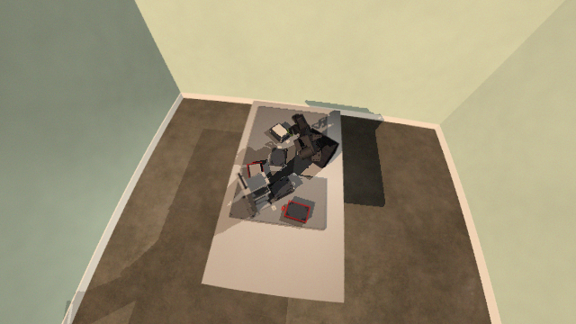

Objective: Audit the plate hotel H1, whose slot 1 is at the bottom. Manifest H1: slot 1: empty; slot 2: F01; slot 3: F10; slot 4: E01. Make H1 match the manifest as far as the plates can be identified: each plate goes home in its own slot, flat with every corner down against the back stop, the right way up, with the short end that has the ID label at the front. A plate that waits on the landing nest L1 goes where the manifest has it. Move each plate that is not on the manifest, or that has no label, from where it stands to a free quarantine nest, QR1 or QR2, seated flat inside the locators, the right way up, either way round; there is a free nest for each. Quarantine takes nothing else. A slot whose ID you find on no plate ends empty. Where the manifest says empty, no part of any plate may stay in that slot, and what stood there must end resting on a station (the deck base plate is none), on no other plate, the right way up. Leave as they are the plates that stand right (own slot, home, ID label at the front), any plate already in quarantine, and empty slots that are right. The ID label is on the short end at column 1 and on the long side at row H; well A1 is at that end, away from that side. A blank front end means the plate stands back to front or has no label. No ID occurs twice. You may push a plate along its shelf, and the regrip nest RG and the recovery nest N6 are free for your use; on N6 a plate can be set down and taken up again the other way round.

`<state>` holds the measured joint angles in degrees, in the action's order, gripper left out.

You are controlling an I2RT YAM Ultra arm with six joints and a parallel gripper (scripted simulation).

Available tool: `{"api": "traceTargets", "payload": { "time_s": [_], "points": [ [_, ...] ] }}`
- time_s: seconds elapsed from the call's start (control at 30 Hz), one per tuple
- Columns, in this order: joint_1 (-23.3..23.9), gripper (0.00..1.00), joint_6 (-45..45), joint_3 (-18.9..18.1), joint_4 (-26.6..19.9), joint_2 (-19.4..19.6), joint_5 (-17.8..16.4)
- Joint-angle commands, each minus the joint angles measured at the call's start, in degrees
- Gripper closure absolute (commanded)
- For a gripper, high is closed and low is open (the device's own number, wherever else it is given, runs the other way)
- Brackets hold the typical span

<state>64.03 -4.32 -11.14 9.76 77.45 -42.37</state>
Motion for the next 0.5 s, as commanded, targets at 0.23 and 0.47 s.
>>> {"api": "traceTargets", "payload": {
  "time_s": [0.23, 0.47],
  "points": [
    [4.6, 0.00, 6.4, -6.3, -14.9, -4.2, -2.8],
    [7.7, 0.00, 10.3, -10.6, -23.1, -5.3, -4.1]
  ]
}}
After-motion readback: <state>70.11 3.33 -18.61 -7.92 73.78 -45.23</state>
